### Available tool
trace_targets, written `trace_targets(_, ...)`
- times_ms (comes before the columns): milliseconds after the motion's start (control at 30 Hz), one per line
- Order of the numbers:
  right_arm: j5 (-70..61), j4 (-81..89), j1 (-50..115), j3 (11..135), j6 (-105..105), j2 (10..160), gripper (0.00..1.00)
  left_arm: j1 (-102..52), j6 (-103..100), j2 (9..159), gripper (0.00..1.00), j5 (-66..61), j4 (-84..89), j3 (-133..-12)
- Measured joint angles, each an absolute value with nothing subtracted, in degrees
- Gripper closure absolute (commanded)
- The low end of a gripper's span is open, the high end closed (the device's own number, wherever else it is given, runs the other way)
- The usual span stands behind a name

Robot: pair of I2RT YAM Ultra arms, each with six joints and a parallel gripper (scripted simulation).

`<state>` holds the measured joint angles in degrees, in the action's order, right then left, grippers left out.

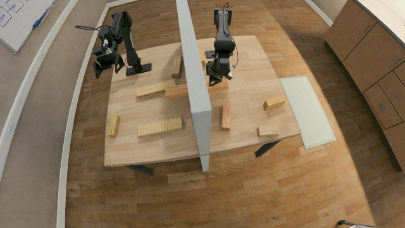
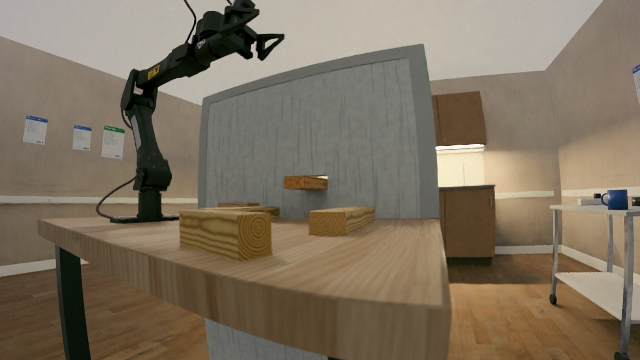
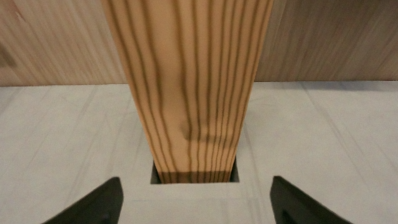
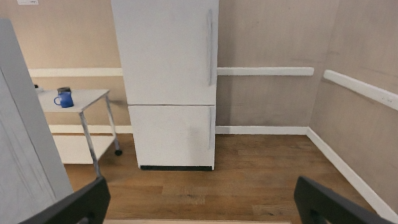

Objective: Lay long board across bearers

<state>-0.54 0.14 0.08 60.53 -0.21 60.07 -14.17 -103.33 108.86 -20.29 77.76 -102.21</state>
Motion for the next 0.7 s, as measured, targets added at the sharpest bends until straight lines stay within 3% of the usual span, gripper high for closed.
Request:
trace_targets(367, -0.54, 0.14, 0.08, 60.53, -0.21, 60.07, 0.00, -2.20, -91.15, 108.66, 0.22, -20.14, 79.88, -99.18)
trace_targets(700, -0.54, 0.14, 0.08, 60.53, -0.21, 60.07, 0.00, -0.60, -88.20, 108.49, 0.22, -20.34, 80.77, -98.78)
